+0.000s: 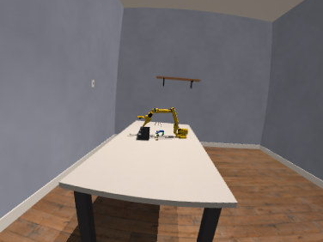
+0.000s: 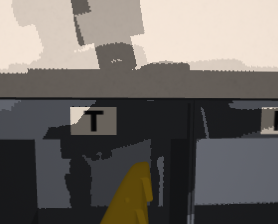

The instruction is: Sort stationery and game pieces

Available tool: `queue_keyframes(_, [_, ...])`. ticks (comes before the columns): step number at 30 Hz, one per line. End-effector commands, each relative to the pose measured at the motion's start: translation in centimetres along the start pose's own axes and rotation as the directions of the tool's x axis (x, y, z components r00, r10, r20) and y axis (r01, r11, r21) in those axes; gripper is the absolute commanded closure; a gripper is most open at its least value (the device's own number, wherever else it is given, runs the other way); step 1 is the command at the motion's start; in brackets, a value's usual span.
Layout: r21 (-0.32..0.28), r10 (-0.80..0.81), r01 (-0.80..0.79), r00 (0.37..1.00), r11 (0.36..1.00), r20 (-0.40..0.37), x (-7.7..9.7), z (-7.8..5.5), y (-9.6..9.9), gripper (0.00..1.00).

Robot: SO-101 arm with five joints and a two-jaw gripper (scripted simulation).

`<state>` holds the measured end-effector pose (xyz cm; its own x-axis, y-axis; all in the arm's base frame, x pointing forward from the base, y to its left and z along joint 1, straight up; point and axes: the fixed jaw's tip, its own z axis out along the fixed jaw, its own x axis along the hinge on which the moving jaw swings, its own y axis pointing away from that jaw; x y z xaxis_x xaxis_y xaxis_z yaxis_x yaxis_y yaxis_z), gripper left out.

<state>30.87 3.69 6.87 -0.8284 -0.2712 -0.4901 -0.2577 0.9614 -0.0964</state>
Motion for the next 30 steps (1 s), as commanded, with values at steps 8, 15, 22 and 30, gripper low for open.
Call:
queue_keyframes(8, [-0.025,0.021,-0.02,1.0,0.999,0.021,-1.53,-1.16,1.45,0.0])
queue_keyframes(15, [-0.025,0.021,-0.02,1.0,0.999,0.02,-1.53,-1.16,1.45,0.0])
queue_keyframes(22, [-0.025,0.021,-0.02,1.0,0.999,0.02,-1.53,-1.16,1.45,0.0])
queue_keyframes(30, [-0.032,0.024,-0.024,1.0,0.999,0.01,-1.42,-1.28,1.82,0.0])
